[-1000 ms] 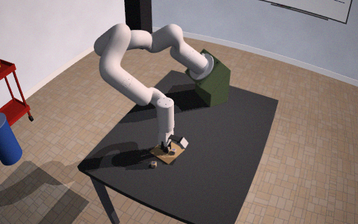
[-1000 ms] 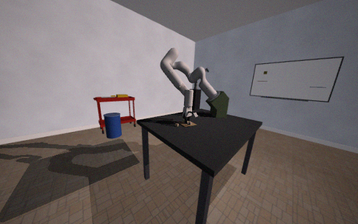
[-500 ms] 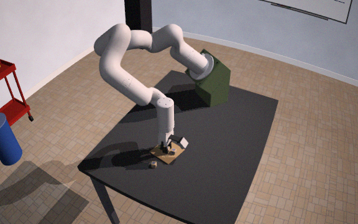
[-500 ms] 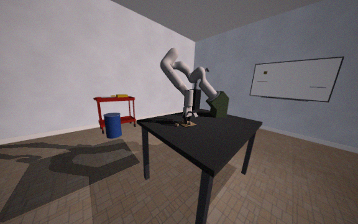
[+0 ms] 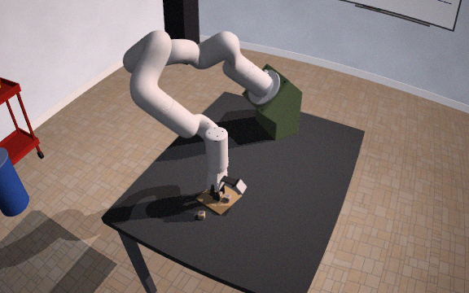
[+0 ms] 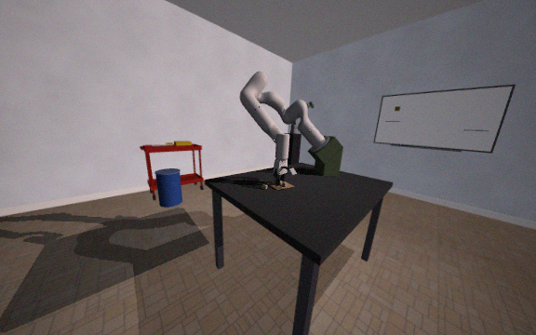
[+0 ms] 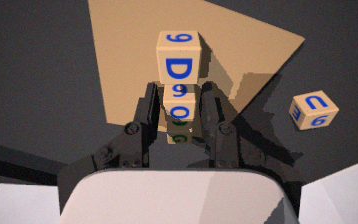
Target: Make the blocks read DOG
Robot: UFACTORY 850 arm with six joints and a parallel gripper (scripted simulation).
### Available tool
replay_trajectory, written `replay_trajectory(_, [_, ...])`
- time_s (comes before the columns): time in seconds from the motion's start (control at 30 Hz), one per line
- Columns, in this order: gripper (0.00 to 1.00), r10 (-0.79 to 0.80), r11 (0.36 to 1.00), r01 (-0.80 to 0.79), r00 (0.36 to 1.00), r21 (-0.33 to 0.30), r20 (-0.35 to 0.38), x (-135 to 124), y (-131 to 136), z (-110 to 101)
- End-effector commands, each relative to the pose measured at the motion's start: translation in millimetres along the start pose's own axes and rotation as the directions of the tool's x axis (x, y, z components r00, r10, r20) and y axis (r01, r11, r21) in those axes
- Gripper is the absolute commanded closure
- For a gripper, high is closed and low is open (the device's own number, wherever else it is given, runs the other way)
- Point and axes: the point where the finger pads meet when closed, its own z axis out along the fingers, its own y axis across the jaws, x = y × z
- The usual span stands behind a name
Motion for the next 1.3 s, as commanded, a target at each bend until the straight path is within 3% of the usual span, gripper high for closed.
replay_trajectory(0.0, [0.58, 0.000, 1.000, 0.000, 1.000, -0.001, 0.000, 0, 0, -8])
replay_trajectory(0.2, [0.58, 0.000, 1.000, 0.000, 1.000, -0.001, 0.000, 0, 0, -25])
replay_trajectory(0.57, [0.58, 0.000, 1.000, 0.000, 1.000, -0.001, 0.000, 0, 0, -79])
replay_trajectory(0.9, [0.58, 0.000, 1.000, 0.000, 1.000, -0.001, 0.000, 0, 0, -89])
replay_trajectory(0.93, [0.00, 0.000, 1.000, 0.000, 1.000, -0.001, 0.000, 0, 0, -89])
replay_trajectory(1.27, [0.00, 0.000, 1.000, 0.000, 1.000, -0.001, 0.000, 0, 0, -89])
